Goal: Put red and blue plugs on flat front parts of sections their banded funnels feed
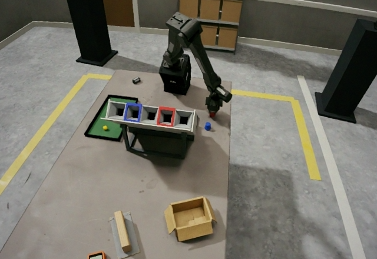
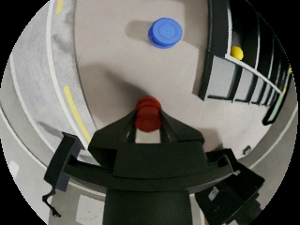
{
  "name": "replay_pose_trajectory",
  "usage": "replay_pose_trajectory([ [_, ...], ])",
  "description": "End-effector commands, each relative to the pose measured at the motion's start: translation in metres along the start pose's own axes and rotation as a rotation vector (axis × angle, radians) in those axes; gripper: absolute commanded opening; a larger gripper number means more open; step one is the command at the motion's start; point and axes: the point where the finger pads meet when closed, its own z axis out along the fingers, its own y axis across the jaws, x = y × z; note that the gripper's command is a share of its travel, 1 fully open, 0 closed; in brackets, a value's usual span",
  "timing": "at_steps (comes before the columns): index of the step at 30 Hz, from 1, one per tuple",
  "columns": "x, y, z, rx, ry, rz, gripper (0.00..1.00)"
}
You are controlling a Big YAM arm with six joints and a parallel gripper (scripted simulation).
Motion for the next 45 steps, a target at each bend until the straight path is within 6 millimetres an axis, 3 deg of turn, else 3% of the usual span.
replay_pose_trajectory([
  [1,0.001,0.004,-0.014,-0.013,-0.006,0.001,0.00],
  [17,0.001,0.003,-0.023,-0.013,-0.007,0.001,0.00],
  [26,-0.001,0.005,-0.067,-0.017,-0.010,0.004,0.00],
  [28,-0.001,0.005,-0.067,-0.017,-0.010,0.004,0.00],
  [37,-0.009,0.016,-0.114,-0.037,-0.020,0.017,0.00],
  [40,-0.009,0.016,-0.118,-0.038,-0.019,0.017,0.00],
  [45,-0.002,0.003,-0.105,0.004,0.000,0.011,0.00],
])
